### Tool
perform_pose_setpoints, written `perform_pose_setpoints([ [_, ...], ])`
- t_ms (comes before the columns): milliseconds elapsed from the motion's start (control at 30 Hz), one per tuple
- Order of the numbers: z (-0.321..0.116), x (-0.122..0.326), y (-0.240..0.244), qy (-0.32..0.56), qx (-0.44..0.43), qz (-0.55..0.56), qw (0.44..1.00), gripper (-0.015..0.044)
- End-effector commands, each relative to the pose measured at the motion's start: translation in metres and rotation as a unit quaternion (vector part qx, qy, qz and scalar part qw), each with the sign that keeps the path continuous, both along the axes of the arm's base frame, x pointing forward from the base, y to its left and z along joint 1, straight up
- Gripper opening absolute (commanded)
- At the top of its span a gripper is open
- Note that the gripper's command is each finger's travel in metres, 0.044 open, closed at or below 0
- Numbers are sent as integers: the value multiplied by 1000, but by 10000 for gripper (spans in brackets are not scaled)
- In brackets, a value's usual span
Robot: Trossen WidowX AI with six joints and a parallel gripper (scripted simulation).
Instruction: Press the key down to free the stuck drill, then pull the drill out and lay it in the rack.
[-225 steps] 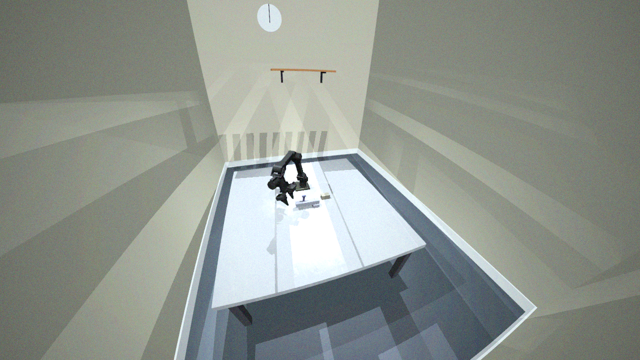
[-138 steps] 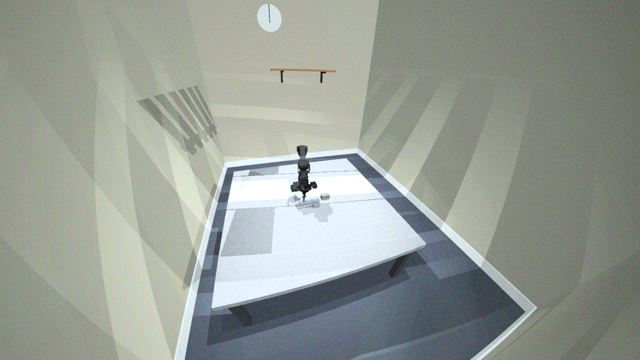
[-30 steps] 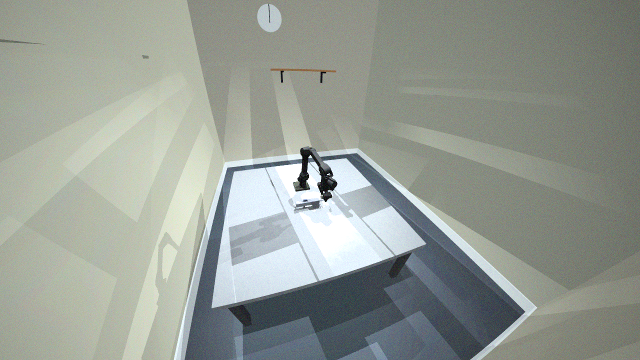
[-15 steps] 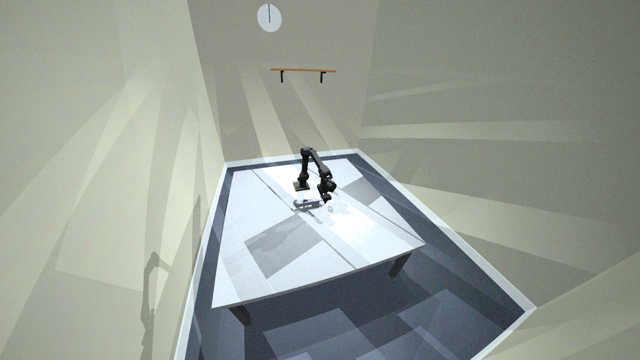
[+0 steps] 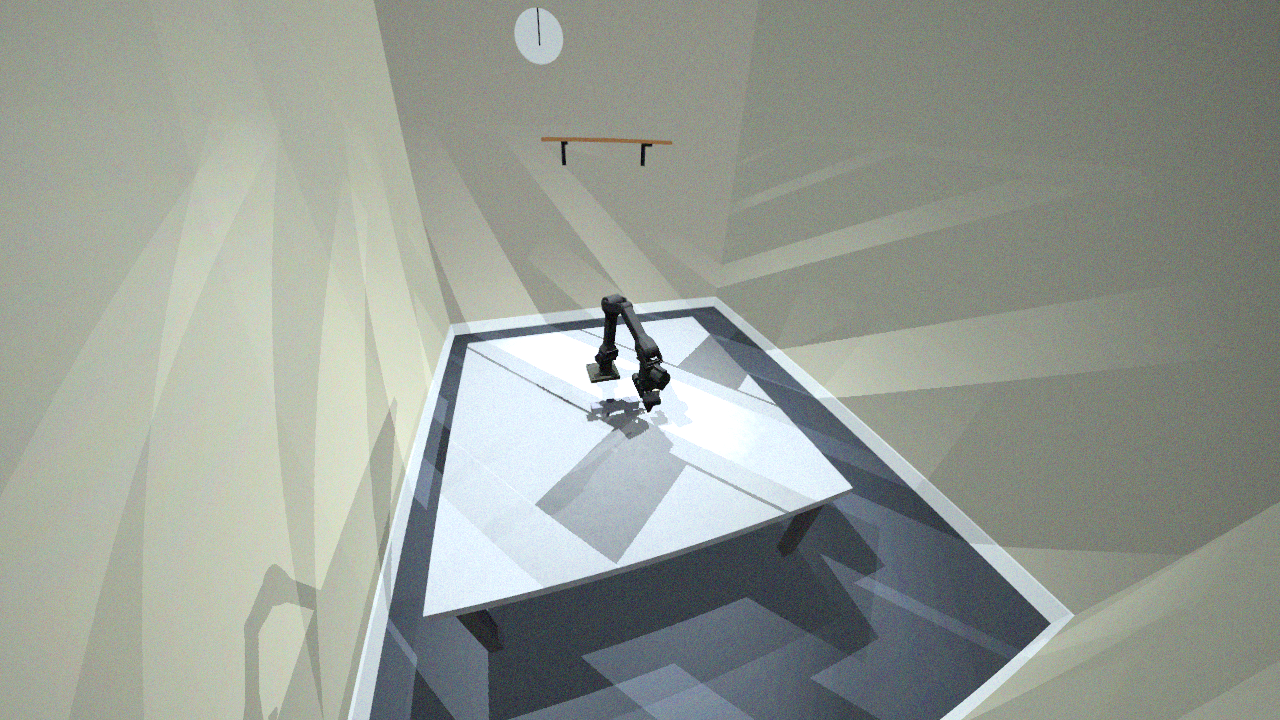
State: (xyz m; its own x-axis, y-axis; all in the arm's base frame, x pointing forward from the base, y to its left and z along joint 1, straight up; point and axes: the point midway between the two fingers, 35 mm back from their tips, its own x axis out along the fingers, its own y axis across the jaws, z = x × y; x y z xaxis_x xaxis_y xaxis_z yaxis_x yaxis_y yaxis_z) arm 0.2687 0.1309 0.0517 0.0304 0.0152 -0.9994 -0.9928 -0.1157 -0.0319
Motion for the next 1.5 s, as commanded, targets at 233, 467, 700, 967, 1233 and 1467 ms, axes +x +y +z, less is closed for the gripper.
perform_pose_setpoints([
  [233, -8, 0, -3, 1, -1, 0, 1000, 387],
  [467, -8, 0, -3, 1, -1, 0, 1000, 204],
  [700, -8, 0, -3, 1, -1, 0, 1000, 40],
  [967, -8, -1, -2, 2, -1, 0, 1000, 0],
  [1233, -9, -2, 6, 4, -2, 2, 1000, 0],
  [1467, -8, -3, 15, 4, -1, 2, 1000, 0],
])
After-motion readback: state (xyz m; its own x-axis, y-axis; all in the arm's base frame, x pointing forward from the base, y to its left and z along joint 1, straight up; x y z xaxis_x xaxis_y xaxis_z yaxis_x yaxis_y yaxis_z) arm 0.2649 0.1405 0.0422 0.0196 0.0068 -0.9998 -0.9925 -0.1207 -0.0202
